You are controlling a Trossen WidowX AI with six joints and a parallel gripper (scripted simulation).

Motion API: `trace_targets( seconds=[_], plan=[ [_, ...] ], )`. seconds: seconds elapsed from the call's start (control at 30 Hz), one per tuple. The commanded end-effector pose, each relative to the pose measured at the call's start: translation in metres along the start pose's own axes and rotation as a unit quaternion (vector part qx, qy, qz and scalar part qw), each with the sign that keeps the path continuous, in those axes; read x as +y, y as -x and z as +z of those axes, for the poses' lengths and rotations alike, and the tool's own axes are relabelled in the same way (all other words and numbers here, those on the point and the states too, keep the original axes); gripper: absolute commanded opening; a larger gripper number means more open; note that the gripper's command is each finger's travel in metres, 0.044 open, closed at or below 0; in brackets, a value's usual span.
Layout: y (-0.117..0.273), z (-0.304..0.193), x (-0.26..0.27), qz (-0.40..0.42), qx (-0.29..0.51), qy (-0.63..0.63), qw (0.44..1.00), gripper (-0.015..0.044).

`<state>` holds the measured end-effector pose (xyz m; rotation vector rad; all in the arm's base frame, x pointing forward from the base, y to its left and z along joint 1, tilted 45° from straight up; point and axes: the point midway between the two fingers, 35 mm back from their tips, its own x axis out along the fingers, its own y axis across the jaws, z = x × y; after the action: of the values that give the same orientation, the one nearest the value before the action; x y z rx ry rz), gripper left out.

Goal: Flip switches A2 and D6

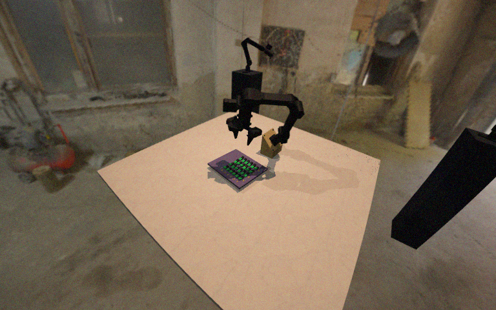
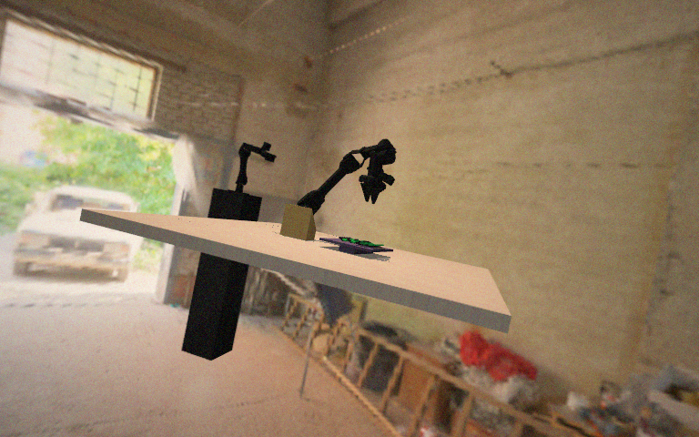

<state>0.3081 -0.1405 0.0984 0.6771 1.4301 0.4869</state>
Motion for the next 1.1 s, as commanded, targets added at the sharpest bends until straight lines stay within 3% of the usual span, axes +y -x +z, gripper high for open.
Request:
trace_targets(
  seconds=[0.0,0.23,0.47,0.63,1.07],
  plan=[
    [-0.003,0.002,0.001,0.0,0.001,-0.001,1.0,0.0374],
    [-0.098,0.059,0.036,0.01,0.024,-0.019,0.999,0.019],
    [-0.104,0.062,0.039,0.011,0.025,-0.02,0.999,0.0006],
    [-0.139,0.061,0.04,0.012,0.038,-0.019,0.999,0.0],
    [-0.153,0.06,0.04,0.012,0.038,-0.019,0.999,0.0]
  ],
)
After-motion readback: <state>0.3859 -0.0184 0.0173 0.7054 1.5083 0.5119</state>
